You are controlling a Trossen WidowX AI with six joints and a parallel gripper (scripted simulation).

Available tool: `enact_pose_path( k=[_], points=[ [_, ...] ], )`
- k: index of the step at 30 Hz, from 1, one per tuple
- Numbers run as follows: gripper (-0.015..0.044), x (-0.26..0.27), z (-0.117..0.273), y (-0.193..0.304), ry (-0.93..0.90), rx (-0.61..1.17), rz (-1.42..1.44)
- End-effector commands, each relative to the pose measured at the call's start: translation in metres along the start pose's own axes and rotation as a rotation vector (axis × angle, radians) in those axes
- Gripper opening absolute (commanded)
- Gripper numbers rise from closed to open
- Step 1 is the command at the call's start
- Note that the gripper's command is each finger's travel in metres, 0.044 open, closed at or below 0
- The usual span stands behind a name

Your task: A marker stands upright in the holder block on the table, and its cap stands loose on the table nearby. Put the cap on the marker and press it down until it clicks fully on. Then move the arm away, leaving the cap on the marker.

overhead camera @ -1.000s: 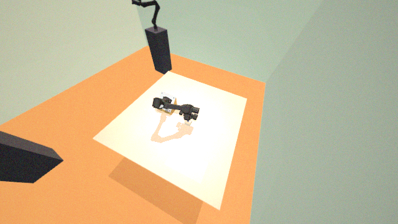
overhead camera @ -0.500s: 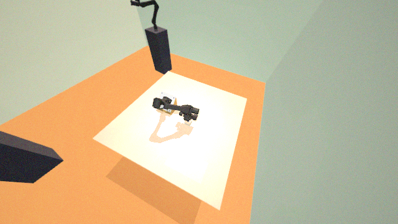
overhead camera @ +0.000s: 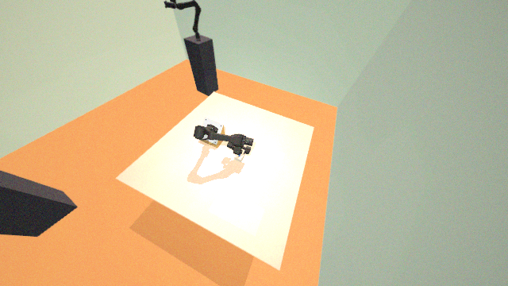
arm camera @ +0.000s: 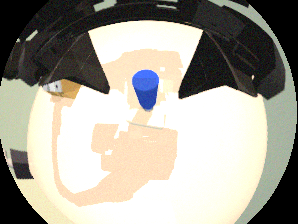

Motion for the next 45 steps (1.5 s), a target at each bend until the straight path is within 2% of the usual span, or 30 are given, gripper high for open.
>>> enact_pose_path(
  k=[1,3,7,10,24,45],
  points=[
    [0.044,0.004,0.043,0.002,-0.024,0.009,-0.006],
    [0.044,0.001,0.062,0.001,-0.024,0.007,-0.006],
    [0.044,0.001,0.064,0.001,-0.024,0.007,-0.006],
    [0.0361,0.001,0.064,0.001,-0.024,0.005,0.127],
    [0.0,0.001,0.056,0.001,-0.022,-0.016,1.418],
    [0.0,0.001,0.045,0.001,-0.022,-0.017,1.477]
  ],
)
Point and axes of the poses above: the point midway between the two fingers, 35 mm back from their tips, its own z axis back along the fingers, its own x axis across the jaws, y = z × x, the point moved 5 cm from there along z, back along the fingers, and after that the axes turned 6 degrees about -z, right-handed, at the moved point
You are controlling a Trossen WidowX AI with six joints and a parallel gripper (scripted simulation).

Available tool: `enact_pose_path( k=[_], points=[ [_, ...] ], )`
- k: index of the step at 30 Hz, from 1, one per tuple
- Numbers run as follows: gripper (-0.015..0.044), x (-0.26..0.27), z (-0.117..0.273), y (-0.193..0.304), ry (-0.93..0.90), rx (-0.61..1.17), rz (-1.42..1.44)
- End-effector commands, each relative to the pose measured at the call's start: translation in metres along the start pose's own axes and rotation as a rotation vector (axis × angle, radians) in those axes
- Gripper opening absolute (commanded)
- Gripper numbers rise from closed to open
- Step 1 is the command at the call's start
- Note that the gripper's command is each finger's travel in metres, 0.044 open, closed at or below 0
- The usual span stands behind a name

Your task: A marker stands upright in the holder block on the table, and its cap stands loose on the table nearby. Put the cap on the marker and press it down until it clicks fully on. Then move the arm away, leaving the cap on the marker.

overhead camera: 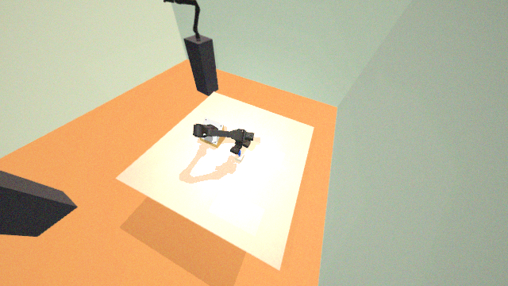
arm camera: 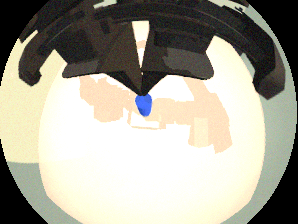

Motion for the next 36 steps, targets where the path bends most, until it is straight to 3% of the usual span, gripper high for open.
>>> enact_pose_path(
  k=[1,26,28,33,36],
  points=[
    [0.0,0.0,-0.005,0.001,0.004,-0.001,0.006],
    [0.0,-0.001,-0.029,-0.001,0.0,-0.004,-0.001],
    [0.0,0.0,-0.019,-0.002,-0.002,-0.004,0.0],
    [0.0,0.001,0.051,-0.001,-0.003,0.0,0.004],
    [0.0,0.0,0.061,0.0,-0.001,0.0,0.005]
  ],
)
Point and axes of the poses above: the point midway between the two fingers, 35 mm back from their tips, its own z axis back along the fingers, its own x axis across the jaws, y = z × x, the point moved 5 cm from there along z, back along the fingers, and after that the axes turned 6 degrees about -z, right-handed, at the moved point
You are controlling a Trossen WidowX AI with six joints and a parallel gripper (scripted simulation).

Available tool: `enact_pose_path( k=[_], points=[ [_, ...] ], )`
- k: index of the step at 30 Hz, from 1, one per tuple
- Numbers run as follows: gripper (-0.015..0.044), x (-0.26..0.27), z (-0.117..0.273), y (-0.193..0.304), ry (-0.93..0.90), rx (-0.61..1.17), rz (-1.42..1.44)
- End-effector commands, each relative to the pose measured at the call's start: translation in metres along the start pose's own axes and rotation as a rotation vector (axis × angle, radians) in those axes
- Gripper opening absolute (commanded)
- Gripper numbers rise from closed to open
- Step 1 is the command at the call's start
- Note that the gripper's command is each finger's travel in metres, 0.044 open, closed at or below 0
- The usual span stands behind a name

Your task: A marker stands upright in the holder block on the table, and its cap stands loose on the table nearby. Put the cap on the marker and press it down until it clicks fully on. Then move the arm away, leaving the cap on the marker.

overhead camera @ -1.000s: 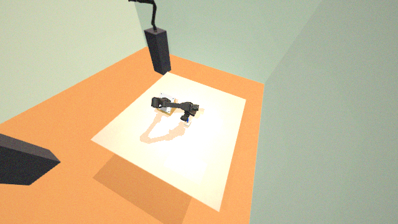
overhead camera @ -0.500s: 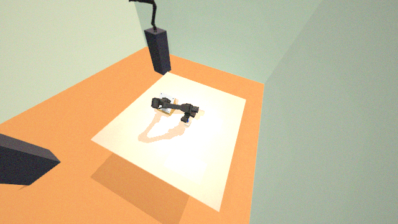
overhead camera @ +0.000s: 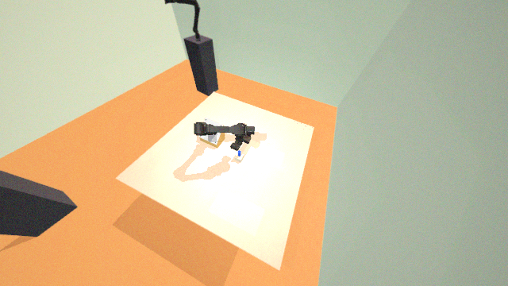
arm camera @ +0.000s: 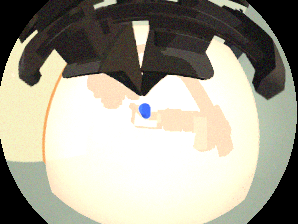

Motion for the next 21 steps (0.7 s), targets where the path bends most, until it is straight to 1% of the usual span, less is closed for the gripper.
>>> enact_pose_path(
  k=[1,17,18,21],
  points=[
    [0.0,-0.0015,0.0115,0.0021,0.002,0.013,-0.004],
    [0.042,-0.0015,0.0115,0.0021,0.002,0.013,-0.004],
    [0.044,-0.0015,0.0115,0.0021,0.002,0.013,-0.004],
    [0.044,-0.0015,0.0115,0.0021,0.002,0.013,-0.004]
  ],
)
Point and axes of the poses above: the point midway between the two fingers, 35 mm back from their tips, its own z axis back along the fingers, its own x axis across the jaws, y = z × x, the point moved 5 cm from there along z, back along the fingers, and after that the axes turned 6 degrees about -z, right-handed, at the moved point
